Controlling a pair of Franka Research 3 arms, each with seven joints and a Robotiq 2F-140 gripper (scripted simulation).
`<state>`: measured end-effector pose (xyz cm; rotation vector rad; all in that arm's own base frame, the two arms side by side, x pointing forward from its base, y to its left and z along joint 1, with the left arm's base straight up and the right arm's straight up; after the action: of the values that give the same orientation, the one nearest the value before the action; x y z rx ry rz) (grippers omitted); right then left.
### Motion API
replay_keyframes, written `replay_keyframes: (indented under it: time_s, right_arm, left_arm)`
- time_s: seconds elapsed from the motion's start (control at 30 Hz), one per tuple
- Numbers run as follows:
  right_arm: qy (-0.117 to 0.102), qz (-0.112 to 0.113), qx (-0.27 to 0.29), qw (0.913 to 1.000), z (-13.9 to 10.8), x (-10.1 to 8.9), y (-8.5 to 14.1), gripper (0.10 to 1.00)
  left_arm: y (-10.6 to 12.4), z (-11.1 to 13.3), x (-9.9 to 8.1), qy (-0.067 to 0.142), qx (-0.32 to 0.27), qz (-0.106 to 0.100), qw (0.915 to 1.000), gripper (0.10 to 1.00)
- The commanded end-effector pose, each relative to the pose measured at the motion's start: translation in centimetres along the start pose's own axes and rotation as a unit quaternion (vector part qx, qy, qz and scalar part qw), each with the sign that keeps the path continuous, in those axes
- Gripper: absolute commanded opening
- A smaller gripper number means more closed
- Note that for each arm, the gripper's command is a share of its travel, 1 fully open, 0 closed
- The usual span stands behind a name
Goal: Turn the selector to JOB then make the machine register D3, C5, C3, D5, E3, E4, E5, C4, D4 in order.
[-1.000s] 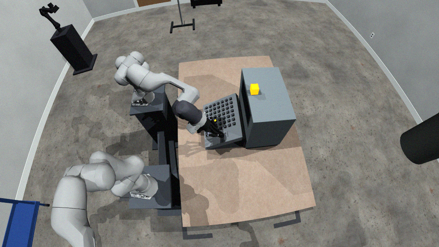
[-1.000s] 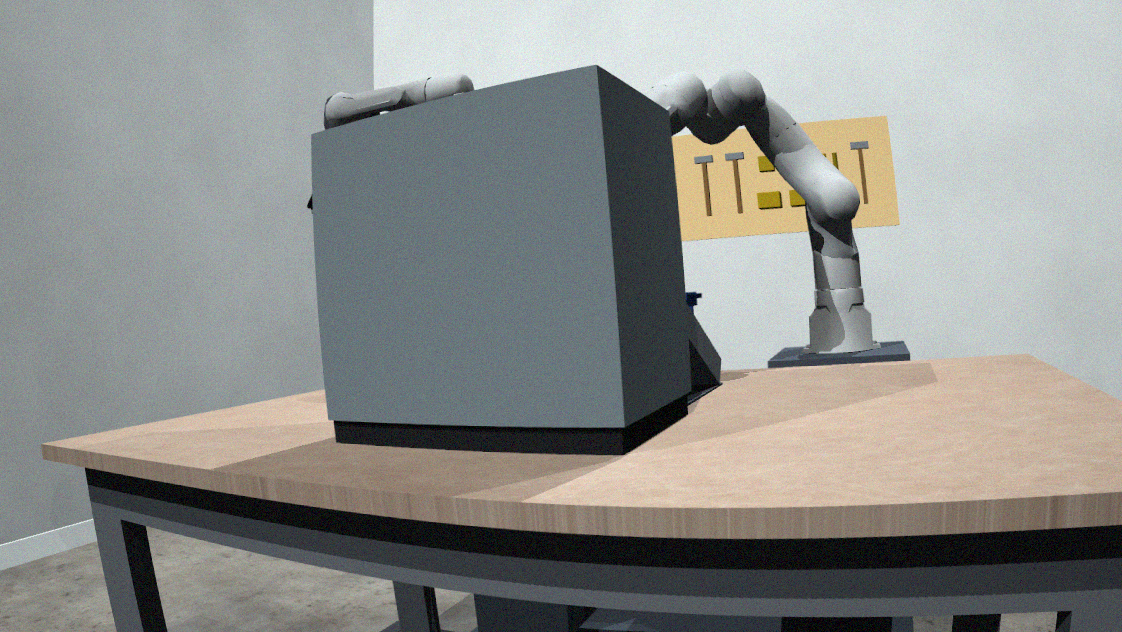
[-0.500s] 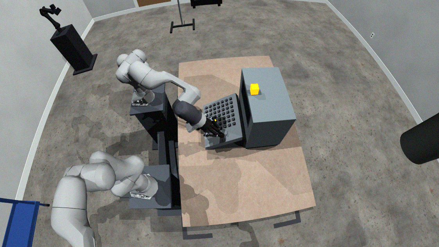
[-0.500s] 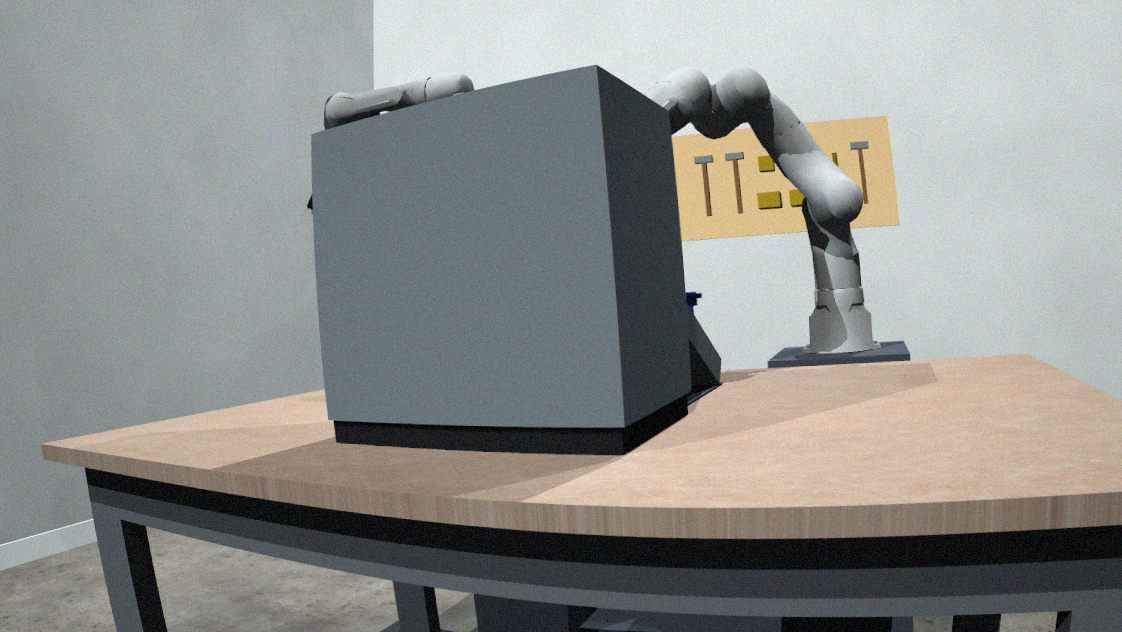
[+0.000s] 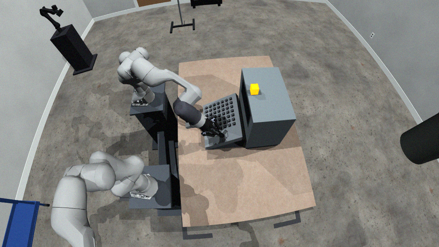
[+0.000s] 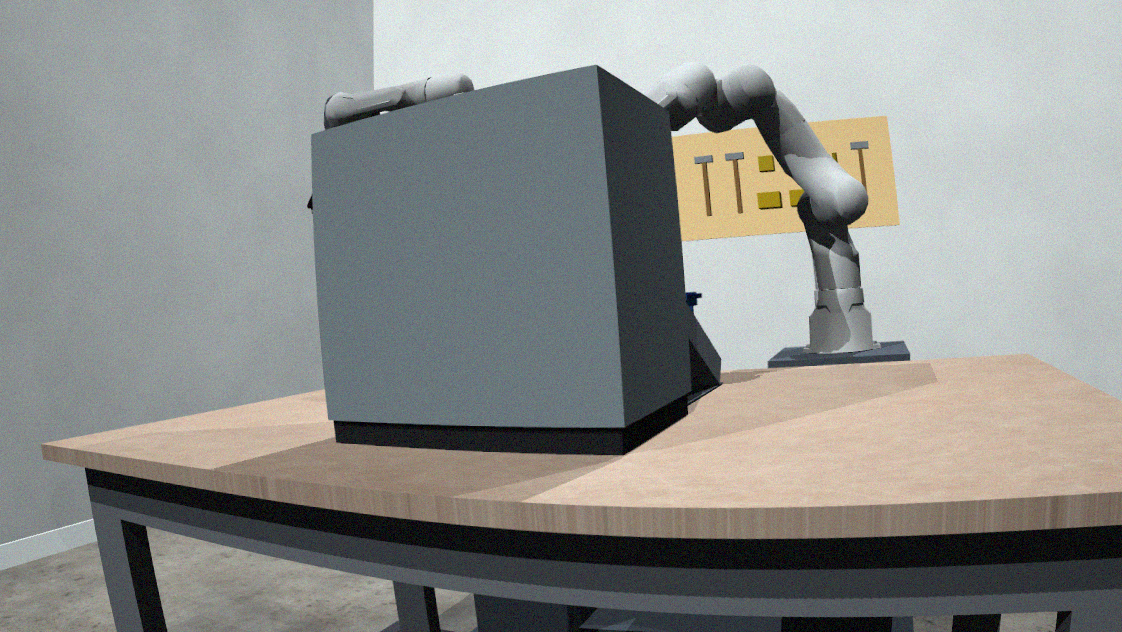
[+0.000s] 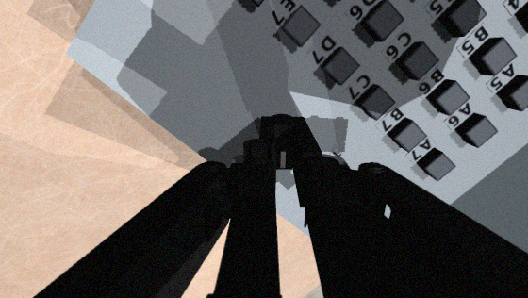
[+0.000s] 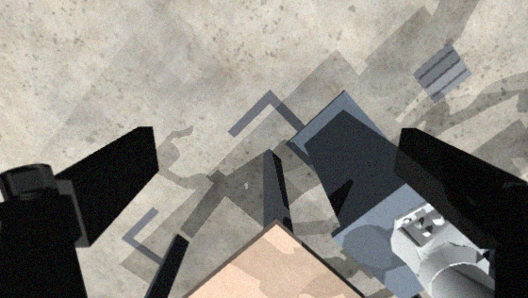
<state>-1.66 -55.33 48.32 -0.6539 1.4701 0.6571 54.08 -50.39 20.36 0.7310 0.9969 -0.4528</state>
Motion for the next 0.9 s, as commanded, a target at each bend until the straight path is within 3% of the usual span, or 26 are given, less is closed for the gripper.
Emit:
replay_keyframes:
  time_s: [0.0, 0.07, 0.57, 0.63, 0.87]
  right_arm:
    - [0.000, -0.001, -0.002, 1.0000, -0.06, 0.02, -0.08, 1.000]
    - [0.000, -0.001, -0.002, 1.0000, -0.06, 0.02, -0.08, 1.000]
    - [0.000, -0.001, -0.002, 1.0000, -0.06, 0.02, -0.08, 1.000]
    - [0.000, -0.001, -0.002, 1.0000, -0.06, 0.02, -0.08, 1.000]
    - [0.000, -0.001, -0.002, 1.0000, -0.06, 0.02, -0.08, 1.000]
  left_arm:
    - [0.21, 0.20, 0.00, 0.002, 0.139, -0.011, 0.9903, 0.099]
    - [0.21, 0.20, 0.00, 0.002, 0.139, -0.011, 0.9903, 0.099]
    - [0.21, 0.20, 0.00, 0.001, 0.319, -0.011, 0.9478, 0.099]
    - [0.21, 0.20, 0.00, 0.001, 0.319, -0.011, 0.9478, 0.099]
    - [0.21, 0.20, 0.00, 0.000, 0.358, -0.012, 0.9335, 0.099]
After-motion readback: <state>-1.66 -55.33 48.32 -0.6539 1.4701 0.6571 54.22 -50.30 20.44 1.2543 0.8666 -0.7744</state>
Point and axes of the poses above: on each arm, the point where the finger pads meet when closed, its own x axis out along the fingers, its own y axis across the jaws, z = x × y, the point moved 7 cm from there along -x, back along the fingers, and after that the axes turned 5 degrees about -x, right-handed, at the moved point
